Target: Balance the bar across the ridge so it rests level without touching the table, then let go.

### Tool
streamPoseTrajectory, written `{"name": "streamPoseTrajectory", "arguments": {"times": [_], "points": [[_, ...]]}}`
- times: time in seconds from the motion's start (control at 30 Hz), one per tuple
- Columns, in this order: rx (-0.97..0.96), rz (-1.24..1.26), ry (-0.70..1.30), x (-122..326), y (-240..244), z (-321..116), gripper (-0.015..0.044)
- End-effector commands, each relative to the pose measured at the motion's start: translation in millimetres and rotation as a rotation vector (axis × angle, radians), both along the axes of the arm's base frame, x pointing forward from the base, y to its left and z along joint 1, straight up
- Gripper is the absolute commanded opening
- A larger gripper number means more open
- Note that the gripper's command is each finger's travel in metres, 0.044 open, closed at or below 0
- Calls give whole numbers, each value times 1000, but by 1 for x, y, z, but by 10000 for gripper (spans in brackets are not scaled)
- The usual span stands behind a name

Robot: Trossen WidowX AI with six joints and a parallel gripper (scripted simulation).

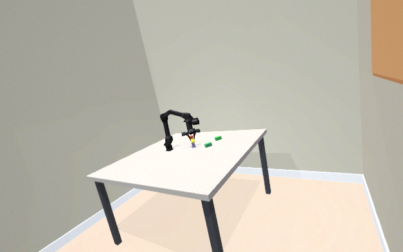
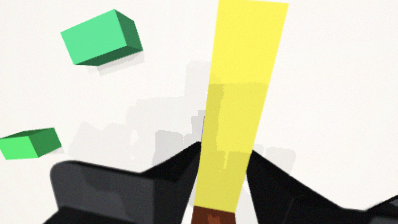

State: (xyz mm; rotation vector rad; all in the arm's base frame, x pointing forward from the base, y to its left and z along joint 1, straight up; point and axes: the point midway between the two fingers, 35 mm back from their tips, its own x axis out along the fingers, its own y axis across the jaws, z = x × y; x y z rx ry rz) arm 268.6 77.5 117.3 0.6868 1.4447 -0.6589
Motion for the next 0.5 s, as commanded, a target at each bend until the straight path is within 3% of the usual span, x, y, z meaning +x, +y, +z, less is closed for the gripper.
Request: {"name": "streamPoseTrajectory", "arguments": {"times": [0.0,0.47], "points": [[-1,-2,-1,0,0,-1,0],[-1,-2,-1,0,0,-2,0]]}}
